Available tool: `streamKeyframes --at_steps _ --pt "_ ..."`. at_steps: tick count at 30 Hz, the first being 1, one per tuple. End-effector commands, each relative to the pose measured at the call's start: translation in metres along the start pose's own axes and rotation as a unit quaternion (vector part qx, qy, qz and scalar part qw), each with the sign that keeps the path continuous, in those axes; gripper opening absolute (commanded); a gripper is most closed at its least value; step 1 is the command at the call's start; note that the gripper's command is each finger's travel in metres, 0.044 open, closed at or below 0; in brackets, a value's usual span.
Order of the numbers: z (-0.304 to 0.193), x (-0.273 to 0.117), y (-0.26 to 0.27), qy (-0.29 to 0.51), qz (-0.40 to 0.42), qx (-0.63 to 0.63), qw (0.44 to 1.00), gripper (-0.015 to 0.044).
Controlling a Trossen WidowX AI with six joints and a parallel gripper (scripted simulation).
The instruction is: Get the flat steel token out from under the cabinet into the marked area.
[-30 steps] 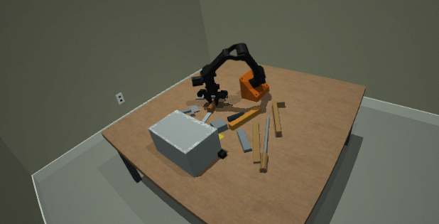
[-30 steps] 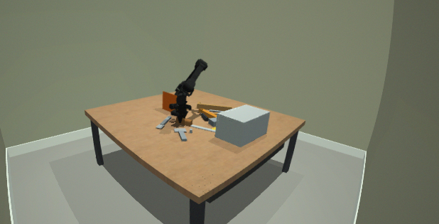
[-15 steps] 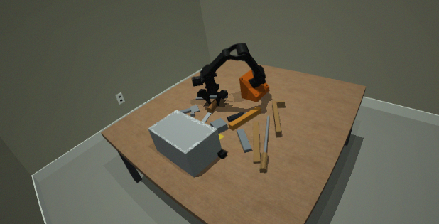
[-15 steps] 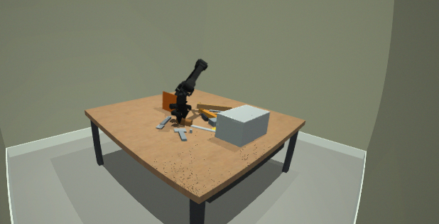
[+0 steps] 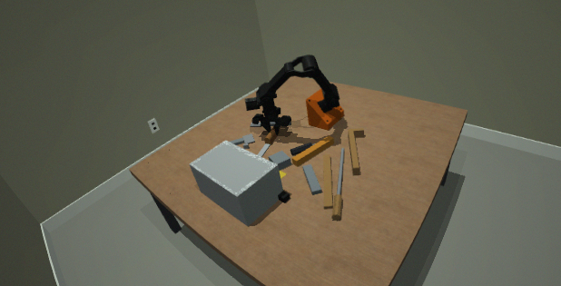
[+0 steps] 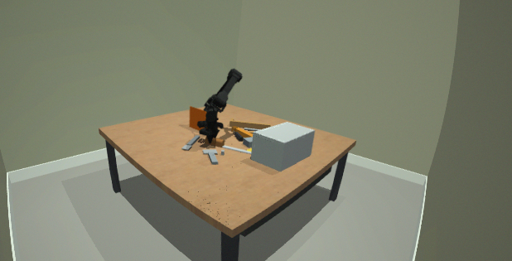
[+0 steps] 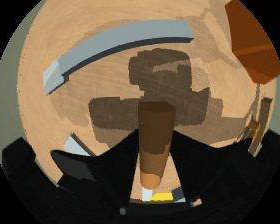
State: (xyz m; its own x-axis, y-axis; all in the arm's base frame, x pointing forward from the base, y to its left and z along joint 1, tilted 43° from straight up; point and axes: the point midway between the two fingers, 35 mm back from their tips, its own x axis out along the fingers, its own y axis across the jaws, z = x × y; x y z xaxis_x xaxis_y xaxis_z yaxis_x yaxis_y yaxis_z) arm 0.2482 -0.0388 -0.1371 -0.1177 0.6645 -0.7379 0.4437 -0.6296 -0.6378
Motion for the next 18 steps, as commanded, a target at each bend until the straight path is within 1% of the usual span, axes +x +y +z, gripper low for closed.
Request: streamKeyframes --at_steps 1,5,8,18 --pt "-0.0002 -0.0004 0.0002 0.000 0.000 0.000 1.000 0.0112" --pt "-0.0002 -0.0004 0.0002 0.000 0.000 0.000 1.000 0.0085" --pt "-0.0002 -0.0004 0.0002 0.000 0.000 0.000 1.000 0.0006" --pt "-0.0098 -0.0004 0.0006 0.000 0.000 0.000 1.000 0.0000"
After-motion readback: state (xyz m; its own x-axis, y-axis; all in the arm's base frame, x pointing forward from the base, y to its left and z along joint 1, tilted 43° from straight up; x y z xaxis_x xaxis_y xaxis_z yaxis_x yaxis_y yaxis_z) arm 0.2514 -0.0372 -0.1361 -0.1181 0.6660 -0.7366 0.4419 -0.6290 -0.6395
